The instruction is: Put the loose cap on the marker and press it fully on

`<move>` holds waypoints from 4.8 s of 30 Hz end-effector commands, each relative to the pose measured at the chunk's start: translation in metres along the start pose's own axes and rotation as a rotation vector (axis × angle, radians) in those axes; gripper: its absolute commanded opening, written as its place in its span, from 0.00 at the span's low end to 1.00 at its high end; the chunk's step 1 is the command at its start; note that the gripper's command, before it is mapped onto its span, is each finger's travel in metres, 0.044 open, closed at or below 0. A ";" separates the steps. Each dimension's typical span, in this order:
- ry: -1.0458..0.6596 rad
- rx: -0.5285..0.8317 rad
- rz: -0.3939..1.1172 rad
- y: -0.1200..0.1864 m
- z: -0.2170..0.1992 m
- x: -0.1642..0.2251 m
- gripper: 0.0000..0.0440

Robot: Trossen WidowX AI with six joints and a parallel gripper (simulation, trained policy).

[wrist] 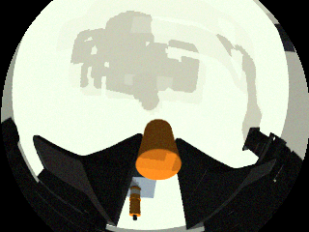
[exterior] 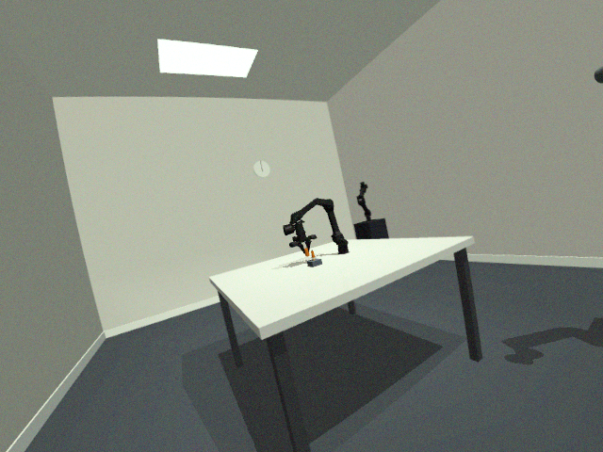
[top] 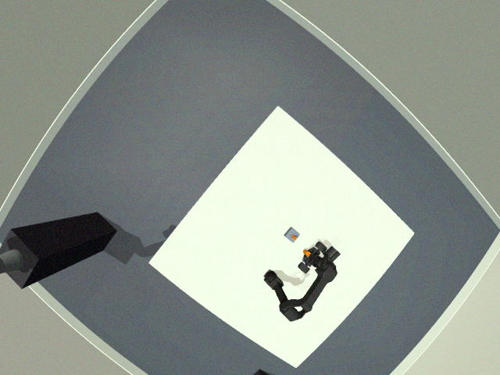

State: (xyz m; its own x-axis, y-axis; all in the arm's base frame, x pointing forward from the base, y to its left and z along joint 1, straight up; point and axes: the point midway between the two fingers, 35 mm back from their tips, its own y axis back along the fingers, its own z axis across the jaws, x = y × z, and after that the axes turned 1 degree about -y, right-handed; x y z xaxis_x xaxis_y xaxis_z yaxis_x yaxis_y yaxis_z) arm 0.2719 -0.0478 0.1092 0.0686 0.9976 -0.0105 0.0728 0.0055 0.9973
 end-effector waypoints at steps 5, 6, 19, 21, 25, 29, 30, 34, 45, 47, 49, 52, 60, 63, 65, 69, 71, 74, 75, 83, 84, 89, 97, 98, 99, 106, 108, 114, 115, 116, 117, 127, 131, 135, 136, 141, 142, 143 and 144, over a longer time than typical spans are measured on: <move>0.017 -0.047 0.004 0.023 0.007 0.020 0.20; 0.019 -0.052 0.005 0.026 0.008 0.024 0.20; 0.045 -0.083 0.019 0.055 0.012 0.068 0.16; 0.050 -0.084 0.022 0.058 0.012 0.076 0.15; 0.060 -0.083 0.026 0.064 0.012 0.090 0.14; 0.068 -0.080 0.028 0.068 0.011 0.103 0.12; 0.070 -0.078 0.028 0.069 0.011 0.105 0.12; 0.074 -0.072 0.027 0.071 0.010 0.114 0.10; 0.076 -0.031 0.017 0.060 0.009 0.122 0.07; 0.075 -0.025 0.015 0.057 0.009 0.122 0.06; 0.073 -0.019 0.013 0.055 0.009 0.122 0.05; 0.072 -0.010 0.010 0.050 0.009 0.122 0.05; 0.089 0.026 0.014 0.029 0.010 0.122 0.03; 0.098 0.036 0.015 0.021 0.010 0.122 0.03; 0.104 0.042 0.016 0.015 0.010 0.122 0.02; 0.119 0.050 0.015 0.005 0.011 0.121 0.02; 0.127 0.051 0.014 0.002 0.011 0.121 0.03; 0.138 0.054 0.012 -0.003 0.011 0.121 0.03; 0.142 0.055 0.011 -0.005 0.011 0.121 0.03; 0.161 0.073 0.004 -0.014 0.008 0.118 0.12; 0.164 0.072 0.002 -0.015 0.009 0.118 0.12; 0.177 0.069 -0.004 -0.018 0.010 0.117 0.14; 0.186 0.067 -0.008 -0.019 0.010 0.116 0.17; 0.186 0.067 -0.008 -0.019 0.010 0.116 0.17; 0.186 0.067 -0.008 -0.019 0.010 0.116 0.17; 0.189 0.066 -0.010 -0.019 0.010 0.115 0.20; 0.190 0.066 -0.010 -0.019 0.011 0.115 0.20; 0.192 0.066 -0.011 -0.020 0.011 0.115 0.23; 0.192 0.066 -0.011 -0.020 0.011 0.115 0.23; 0.192 0.066 -0.011 -0.020 0.011 0.115 0.23; 0.192 0.066 -0.011 -0.020 0.011 0.115 0.24; 0.195 0.065 -0.012 -0.020 0.011 0.115 0.27; 0.196 0.065 -0.012 -0.020 0.011 0.115 0.29; 0.197 0.065 -0.013 -0.020 0.011 0.115 0.30; 0.198 0.065 -0.013 -0.020 0.011 0.115 0.30; 0.209 0.061 -0.014 -0.022 0.012 0.114 0.32; 0.210 0.069 -0.012 -0.023 0.009 0.114 0.34; 0.211 0.076 -0.011 -0.024 0.007 0.114 0.36; 0.212 0.083 -0.010 -0.024 0.005 0.114 0.38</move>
State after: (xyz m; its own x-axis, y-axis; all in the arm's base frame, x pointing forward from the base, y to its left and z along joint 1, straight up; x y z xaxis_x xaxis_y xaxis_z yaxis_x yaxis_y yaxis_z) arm 0.2937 0.0677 0.0904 -0.1362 0.9907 0.0060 0.1077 0.0088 0.9941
